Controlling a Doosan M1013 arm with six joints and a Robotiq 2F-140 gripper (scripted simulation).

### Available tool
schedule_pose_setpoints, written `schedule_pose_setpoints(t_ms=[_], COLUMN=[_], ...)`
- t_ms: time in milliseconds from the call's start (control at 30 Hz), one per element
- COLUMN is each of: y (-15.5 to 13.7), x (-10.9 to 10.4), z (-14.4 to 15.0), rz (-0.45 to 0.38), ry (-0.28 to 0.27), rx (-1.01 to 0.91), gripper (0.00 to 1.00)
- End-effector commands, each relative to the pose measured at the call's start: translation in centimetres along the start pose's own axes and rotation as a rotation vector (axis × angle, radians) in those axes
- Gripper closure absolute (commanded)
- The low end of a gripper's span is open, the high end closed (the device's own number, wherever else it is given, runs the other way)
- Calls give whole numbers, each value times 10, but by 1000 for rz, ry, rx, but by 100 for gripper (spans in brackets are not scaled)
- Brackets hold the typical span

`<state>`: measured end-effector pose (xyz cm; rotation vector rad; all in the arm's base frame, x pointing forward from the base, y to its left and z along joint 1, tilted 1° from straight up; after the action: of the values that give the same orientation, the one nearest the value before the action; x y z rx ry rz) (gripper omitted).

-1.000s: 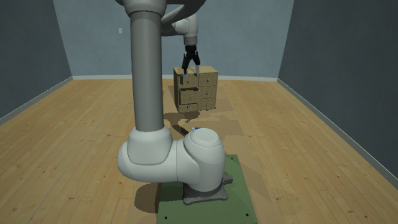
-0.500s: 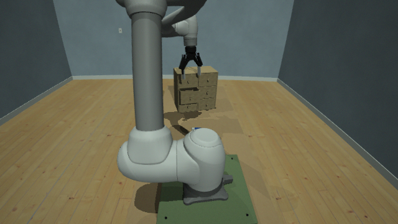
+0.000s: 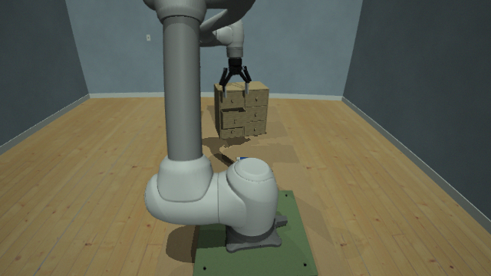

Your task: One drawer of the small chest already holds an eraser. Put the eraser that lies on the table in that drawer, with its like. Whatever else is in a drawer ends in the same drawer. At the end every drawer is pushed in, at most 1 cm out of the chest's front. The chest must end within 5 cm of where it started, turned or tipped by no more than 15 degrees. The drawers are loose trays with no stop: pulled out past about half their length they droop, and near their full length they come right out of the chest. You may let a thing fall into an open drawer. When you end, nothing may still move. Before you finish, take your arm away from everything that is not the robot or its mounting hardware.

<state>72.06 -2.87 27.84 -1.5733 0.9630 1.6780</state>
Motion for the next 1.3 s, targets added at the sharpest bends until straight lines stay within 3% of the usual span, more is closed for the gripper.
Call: schedule_pose_setpoints(t_ms=[0, 1267], y=[-1, -3], x=[1, 3], z=[0, -2], rz=[0, 0], ry=[-1, -5], rx=[34, 102], gripper=[0, 0])
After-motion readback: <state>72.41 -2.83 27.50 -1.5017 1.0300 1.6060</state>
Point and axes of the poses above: the point where the finger pads meet when closed, its own x axis out along the fingers, its own z axis across the jaws, y = z × x, the point moved 3 cm from there along -x, back along the fingers, and after that the axes turned 7 degrees about -x, right-handed, at the moved point
